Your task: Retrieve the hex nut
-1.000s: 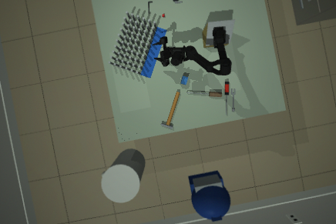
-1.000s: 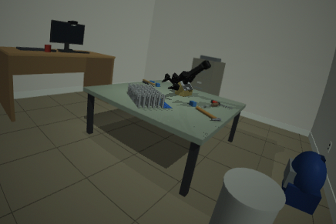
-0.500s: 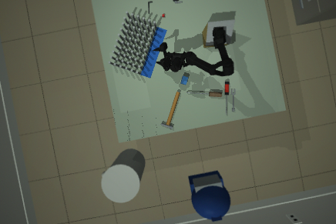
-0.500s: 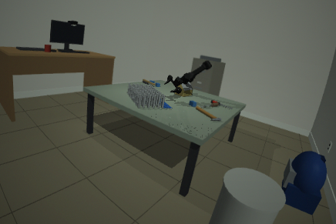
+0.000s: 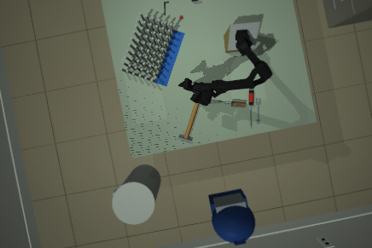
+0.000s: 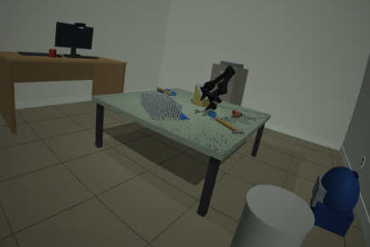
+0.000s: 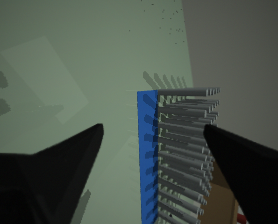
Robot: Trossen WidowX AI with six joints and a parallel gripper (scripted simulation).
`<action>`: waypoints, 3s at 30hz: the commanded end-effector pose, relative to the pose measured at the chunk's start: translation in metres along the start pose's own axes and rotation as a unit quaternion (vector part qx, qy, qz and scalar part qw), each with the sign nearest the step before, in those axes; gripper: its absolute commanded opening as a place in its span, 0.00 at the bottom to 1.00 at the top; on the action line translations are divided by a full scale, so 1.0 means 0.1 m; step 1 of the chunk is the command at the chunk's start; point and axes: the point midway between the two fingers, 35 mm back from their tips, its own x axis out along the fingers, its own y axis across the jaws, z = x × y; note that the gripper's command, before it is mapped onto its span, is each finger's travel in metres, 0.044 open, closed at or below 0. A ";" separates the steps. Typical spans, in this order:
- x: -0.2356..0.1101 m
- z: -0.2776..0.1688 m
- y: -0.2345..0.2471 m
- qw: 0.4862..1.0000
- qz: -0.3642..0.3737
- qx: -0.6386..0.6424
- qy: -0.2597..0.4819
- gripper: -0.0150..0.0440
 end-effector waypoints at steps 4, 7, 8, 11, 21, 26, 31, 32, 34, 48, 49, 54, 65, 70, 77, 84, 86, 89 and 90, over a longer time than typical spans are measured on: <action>-0.35 0.40 0.36 0.995 0.041 -0.088 -0.027 1.00; -0.57 0.50 0.60 0.987 0.067 -0.140 -0.033 1.00; -0.65 0.53 0.68 0.984 0.076 -0.156 -0.036 1.00; -0.95 0.62 0.97 0.965 0.109 -0.233 -0.046 1.00; -2.29 0.64 1.71 0.800 0.210 -0.549 -0.119 1.00; -2.97 0.50 1.78 0.659 0.234 -0.693 -0.178 1.00; -3.15 0.45 1.76 0.613 0.236 -0.728 -0.196 1.00; -3.15 0.45 1.76 0.613 0.236 -0.728 -0.196 1.00; -3.15 0.45 1.76 0.613 0.236 -0.728 -0.196 1.00; -2.87 0.45 2.30 0.613 0.236 -0.728 -0.197 1.00; -2.87 0.45 2.30 0.613 0.236 -0.728 -0.197 1.00; -2.87 0.45 2.30 0.613 0.236 -0.728 -0.197 1.00; -2.86 0.44 2.30 0.613 0.236 -0.728 -0.197 0.73; -2.86 0.44 2.30 0.613 0.236 -0.728 -0.197 0.73; -2.83 0.44 2.35 0.613 0.236 -0.728 -0.197 0.73; -2.77 0.43 2.44 0.613 0.236 -0.728 -0.197 0.73; -2.75 0.43 2.47 0.613 0.236 -0.728 -0.197 0.73; -2.73 0.42 2.51 0.613 0.236 -0.728 -0.197 0.73; -2.72 0.42 2.53 0.613 0.236 -0.728 -0.197 0.73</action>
